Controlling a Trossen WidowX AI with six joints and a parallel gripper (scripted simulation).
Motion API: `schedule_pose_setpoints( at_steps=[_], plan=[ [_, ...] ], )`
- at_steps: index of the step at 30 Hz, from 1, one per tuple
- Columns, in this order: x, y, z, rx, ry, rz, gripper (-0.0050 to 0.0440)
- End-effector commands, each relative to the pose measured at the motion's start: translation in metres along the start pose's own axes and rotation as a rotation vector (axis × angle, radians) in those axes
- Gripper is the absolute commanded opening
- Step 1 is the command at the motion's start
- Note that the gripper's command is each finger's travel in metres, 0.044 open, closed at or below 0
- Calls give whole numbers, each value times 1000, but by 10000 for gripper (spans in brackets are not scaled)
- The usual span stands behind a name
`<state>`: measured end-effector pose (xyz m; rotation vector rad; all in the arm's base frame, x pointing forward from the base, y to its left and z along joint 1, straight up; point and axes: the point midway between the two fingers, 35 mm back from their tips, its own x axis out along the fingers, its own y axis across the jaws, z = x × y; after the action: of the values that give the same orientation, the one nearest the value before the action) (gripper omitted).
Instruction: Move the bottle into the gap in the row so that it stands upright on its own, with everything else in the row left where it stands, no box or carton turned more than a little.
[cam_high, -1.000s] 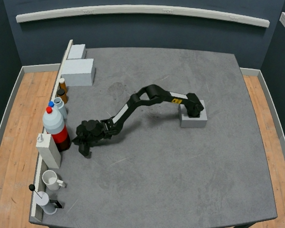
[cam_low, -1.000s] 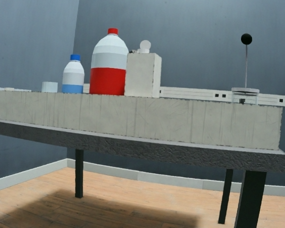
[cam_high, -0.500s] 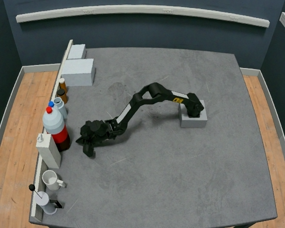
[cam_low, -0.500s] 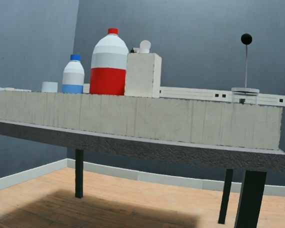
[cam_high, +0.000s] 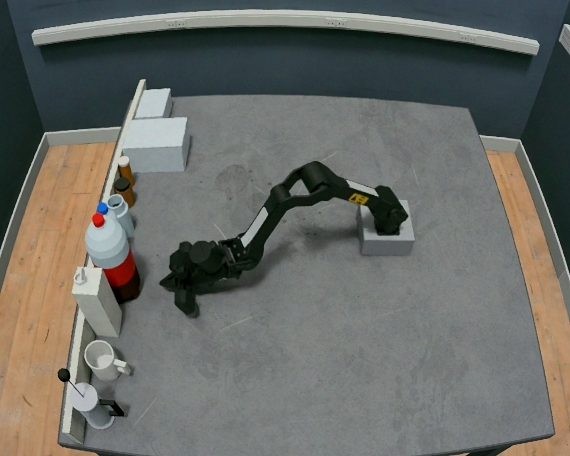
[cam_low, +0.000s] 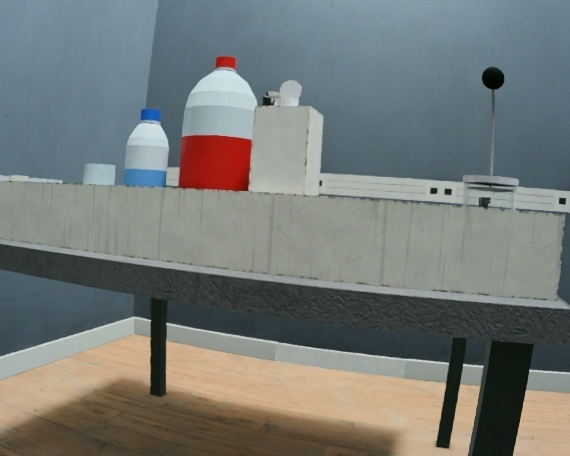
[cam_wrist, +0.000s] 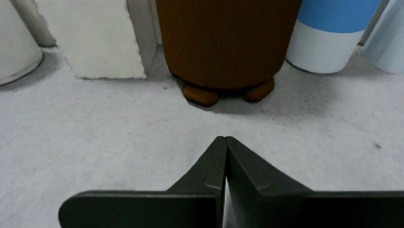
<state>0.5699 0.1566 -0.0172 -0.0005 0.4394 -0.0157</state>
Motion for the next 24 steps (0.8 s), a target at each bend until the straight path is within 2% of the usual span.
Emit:
schedule_pose_setpoints(
  at_steps=[1, 15, 18, 22, 24],
  plan=[
    [-12, 2, 16, 16, -32, 6, -50],
    [-28, 2, 13, 17, -33, 9, -50],
    [-36, 3, 38, 21, -43, 9, -50],
    [-58, 3, 85, 25, -54, 11, -50],
    [-63, 2, 93, 25, -54, 11, -50]
  ],
)
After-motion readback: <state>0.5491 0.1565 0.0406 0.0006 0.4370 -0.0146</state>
